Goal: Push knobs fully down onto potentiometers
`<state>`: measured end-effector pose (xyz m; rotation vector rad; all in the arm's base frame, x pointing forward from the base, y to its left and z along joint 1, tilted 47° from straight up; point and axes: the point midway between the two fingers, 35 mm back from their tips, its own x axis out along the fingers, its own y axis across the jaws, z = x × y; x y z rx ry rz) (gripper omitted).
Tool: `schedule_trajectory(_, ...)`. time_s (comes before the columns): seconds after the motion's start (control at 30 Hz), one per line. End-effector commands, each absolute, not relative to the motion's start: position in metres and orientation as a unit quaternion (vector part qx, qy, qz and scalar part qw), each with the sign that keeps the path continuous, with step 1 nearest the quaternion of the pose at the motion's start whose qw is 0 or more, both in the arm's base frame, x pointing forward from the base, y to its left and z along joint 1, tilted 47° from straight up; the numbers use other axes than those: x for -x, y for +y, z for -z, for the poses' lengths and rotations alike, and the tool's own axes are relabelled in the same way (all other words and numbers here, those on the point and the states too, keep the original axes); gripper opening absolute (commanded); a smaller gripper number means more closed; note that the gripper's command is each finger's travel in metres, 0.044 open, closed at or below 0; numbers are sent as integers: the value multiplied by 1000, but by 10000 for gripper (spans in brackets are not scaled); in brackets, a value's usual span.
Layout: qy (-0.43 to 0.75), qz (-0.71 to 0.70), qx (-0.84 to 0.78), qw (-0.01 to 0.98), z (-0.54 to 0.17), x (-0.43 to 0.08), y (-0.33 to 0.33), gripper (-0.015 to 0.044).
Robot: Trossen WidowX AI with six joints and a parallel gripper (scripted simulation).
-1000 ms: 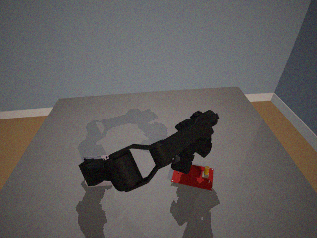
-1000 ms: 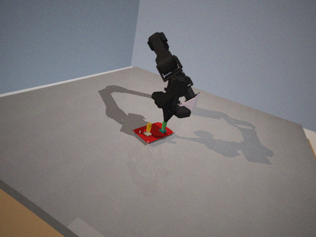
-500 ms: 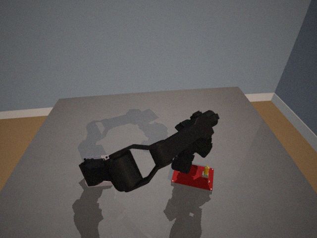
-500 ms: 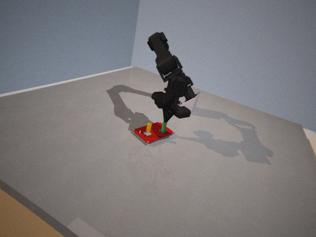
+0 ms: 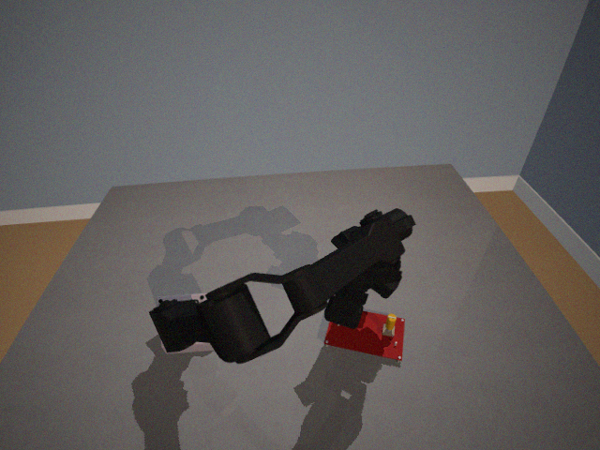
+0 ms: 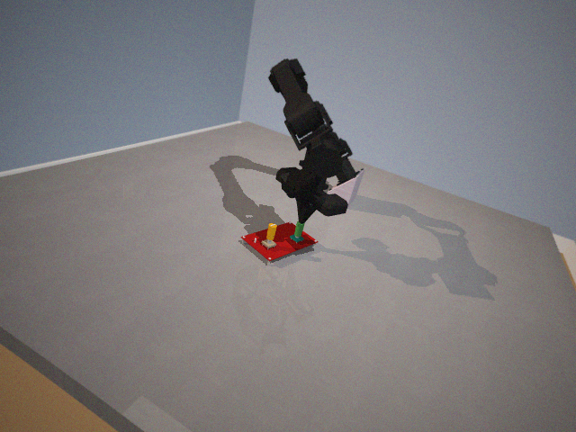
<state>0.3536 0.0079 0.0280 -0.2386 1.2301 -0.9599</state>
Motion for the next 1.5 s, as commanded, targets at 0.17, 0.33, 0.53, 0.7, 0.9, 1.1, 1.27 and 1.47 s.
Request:
schedule_trajectory(0.17, 552, 438, 105, 702, -24, -355, 1, 0)
schedule_trajectory(0.33, 552, 438, 105, 702, -24, -355, 1, 0)
schedule_trajectory(0.53, 552, 438, 105, 702, -24, -355, 0, 0)
schedule_trajectory(0.7, 552, 438, 105, 702, -24, -355, 0, 0)
schedule_trajectory(0.9, 552, 438, 105, 702, -27, -355, 4, 0)
schedule_trajectory(1.1, 553, 438, 104, 702, -34, -355, 11, 0)
schedule_trajectory(1.27, 553, 438, 104, 701, -39, -355, 16, 0)
schedule_trajectory(1.47, 552, 437, 108, 702, -37, -355, 14, 105)
